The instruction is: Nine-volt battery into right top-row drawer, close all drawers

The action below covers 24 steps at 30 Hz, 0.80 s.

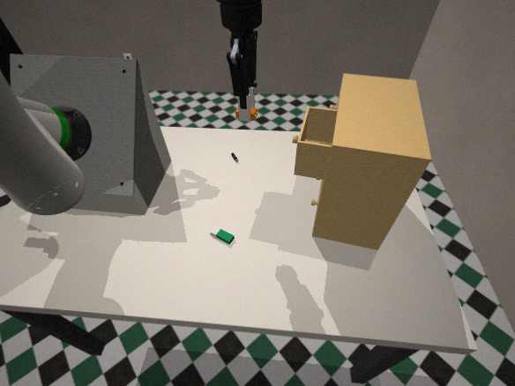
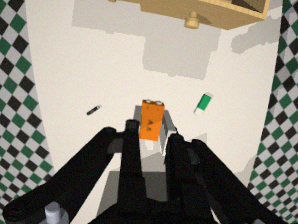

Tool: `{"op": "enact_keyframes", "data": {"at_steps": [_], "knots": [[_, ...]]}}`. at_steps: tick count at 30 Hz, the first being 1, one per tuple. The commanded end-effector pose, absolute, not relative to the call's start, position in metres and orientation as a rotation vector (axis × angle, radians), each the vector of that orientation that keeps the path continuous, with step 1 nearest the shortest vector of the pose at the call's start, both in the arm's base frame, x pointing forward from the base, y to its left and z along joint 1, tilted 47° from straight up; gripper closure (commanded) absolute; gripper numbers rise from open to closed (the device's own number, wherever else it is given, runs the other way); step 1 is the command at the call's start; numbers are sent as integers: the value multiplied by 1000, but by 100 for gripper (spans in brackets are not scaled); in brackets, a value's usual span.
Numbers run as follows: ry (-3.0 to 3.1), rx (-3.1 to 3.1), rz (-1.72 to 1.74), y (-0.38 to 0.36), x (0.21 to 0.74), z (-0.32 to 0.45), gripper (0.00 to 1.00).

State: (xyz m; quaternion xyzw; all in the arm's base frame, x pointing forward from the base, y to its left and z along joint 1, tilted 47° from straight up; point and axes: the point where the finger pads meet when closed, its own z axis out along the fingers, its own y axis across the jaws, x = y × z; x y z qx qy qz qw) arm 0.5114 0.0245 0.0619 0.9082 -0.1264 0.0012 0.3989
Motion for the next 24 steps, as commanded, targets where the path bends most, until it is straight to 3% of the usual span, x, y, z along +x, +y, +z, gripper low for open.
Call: {"op": "enact_keyframes", "data": {"at_steps": [1, 24], "knots": [[-320, 2299, 3, 33, 513, 70, 86], [-320, 2299, 3, 63, 517, 98, 86]]}}
